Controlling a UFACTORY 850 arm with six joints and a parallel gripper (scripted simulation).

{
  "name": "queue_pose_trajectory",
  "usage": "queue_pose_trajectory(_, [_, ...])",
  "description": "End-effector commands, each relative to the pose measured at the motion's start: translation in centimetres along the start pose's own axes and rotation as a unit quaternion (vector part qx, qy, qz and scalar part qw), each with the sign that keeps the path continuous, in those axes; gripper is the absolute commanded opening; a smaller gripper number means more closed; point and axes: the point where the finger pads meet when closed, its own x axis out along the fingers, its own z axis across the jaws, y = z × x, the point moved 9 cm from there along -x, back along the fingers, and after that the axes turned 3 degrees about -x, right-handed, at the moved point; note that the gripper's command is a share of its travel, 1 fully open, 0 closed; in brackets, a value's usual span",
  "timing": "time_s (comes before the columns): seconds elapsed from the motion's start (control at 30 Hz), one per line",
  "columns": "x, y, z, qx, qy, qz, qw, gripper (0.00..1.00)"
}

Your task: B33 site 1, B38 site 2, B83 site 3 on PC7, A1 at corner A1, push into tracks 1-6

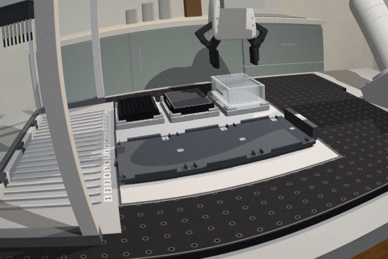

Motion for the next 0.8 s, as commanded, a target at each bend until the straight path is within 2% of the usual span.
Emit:
queue_pose_trajectory(0.0, [0.32,0.00,0.04,0.000,-0.001,0.000,1.000,1.00])
queue_pose_trajectory(0.43, [0.39,0.00,0.04,0.000,-0.001,0.000,1.000,1.00])
queue_pose_trajectory(0.77, [1.06,0.00,0.04,0.000,-0.001,0.000,1.000,1.00])
